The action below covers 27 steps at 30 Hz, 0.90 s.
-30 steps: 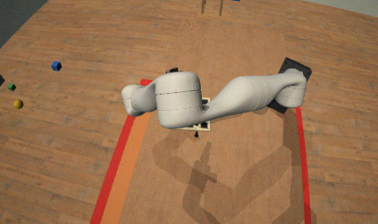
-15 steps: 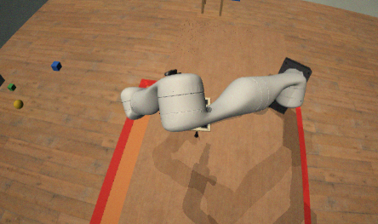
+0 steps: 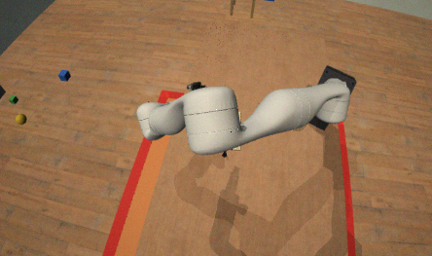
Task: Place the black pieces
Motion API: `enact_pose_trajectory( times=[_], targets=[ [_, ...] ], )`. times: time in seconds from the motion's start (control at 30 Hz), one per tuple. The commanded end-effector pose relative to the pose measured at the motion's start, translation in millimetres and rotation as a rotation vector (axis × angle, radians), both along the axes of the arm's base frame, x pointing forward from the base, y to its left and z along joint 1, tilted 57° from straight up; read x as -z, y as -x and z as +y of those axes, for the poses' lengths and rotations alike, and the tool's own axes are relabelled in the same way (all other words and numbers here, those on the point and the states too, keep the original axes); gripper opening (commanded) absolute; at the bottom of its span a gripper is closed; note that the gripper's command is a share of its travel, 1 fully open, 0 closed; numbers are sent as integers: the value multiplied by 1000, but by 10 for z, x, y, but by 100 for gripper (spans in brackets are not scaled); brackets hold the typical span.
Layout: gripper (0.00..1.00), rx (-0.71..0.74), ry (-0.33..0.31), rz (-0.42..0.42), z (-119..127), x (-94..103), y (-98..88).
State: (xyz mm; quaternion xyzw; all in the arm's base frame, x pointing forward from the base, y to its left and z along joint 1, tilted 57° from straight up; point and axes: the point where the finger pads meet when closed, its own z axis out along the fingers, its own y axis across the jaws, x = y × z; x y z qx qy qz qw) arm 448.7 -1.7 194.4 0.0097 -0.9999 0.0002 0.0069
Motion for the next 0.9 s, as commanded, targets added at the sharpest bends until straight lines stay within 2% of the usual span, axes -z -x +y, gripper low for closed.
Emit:
enact_pose_trajectory(
  times=[0.0,0.23,0.27,0.43,0.47,0.63,0.67,0.83,0.87],
  targets=[
    [100,1,1,-2,-7,-12,-2],
    [100,3,2,-20,40,-47,-25],
    [100,-49,11,-40,112,-21,-63],
    [100,-49,11,-40,112,-21,-63],
    [100,-100,19,-59,187,4,-98],
    [100,-100,19,-59,187,4,-98],
    [100,-151,26,-78,264,26,-132],
    [100,-151,26,-78,264,26,-132],
    [100,-202,33,-97,343,46,-164]
  ],
)
